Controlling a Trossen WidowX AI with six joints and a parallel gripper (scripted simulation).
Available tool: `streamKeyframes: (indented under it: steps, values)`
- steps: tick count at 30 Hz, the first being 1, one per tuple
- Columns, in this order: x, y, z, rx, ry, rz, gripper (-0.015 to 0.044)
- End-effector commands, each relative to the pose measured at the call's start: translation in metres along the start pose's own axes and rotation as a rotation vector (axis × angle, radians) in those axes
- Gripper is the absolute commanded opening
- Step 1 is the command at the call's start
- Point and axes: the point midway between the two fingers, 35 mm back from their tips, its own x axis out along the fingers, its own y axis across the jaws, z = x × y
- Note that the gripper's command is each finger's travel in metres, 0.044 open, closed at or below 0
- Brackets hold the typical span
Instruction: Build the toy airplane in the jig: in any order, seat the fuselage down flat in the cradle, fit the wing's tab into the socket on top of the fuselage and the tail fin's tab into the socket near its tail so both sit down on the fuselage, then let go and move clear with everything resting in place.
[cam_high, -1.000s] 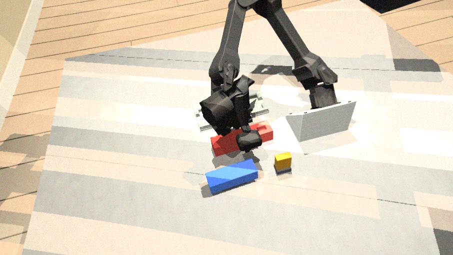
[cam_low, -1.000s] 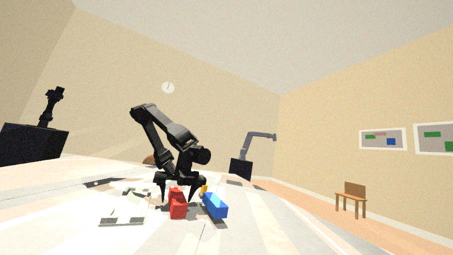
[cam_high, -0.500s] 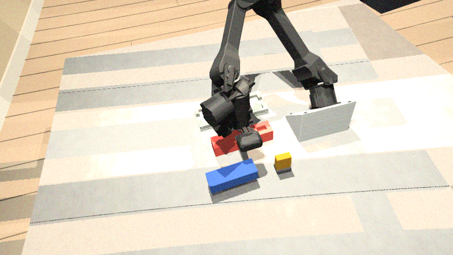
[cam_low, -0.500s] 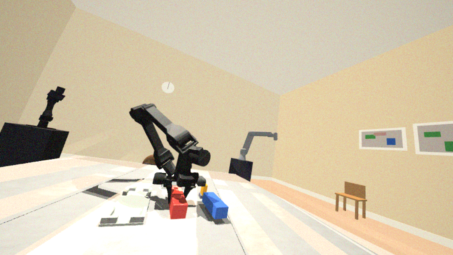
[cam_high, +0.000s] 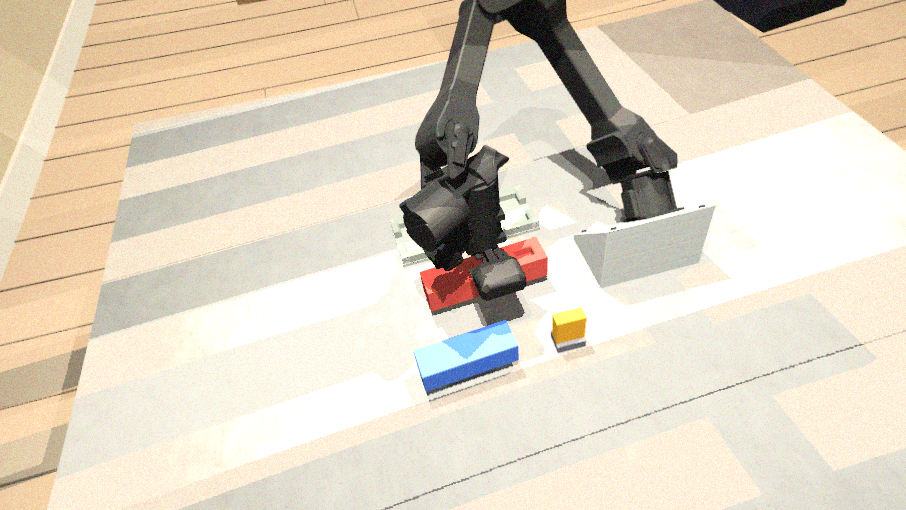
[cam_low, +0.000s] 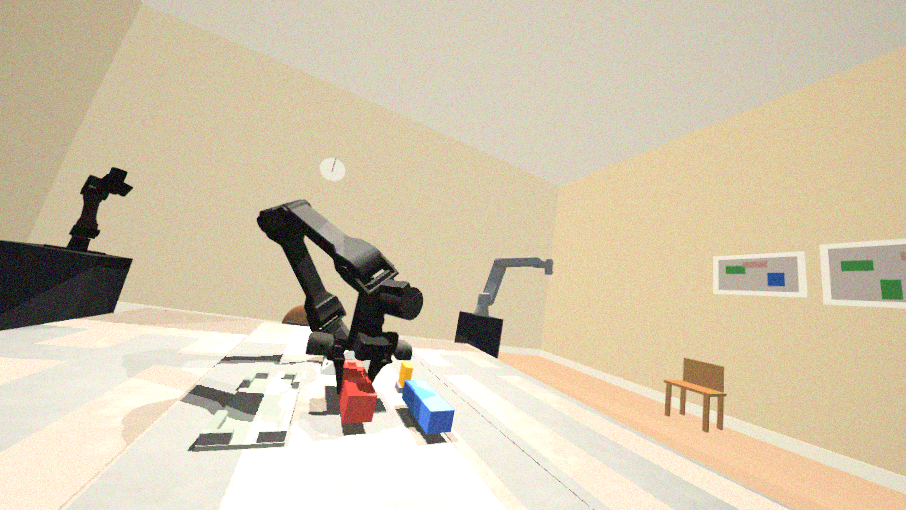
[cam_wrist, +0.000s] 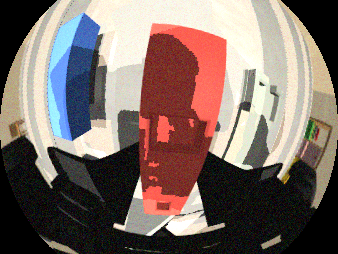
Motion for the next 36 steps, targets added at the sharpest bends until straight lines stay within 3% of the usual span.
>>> streamKeyframes:
  steps: [1,36]
  values:
    - [-0.013,0.002,0.003,0.003,-0.006,0.008,0.0000]
    - [-0.111,-0.002,-0.003,0.003,-0.003,0.006,0.0000]
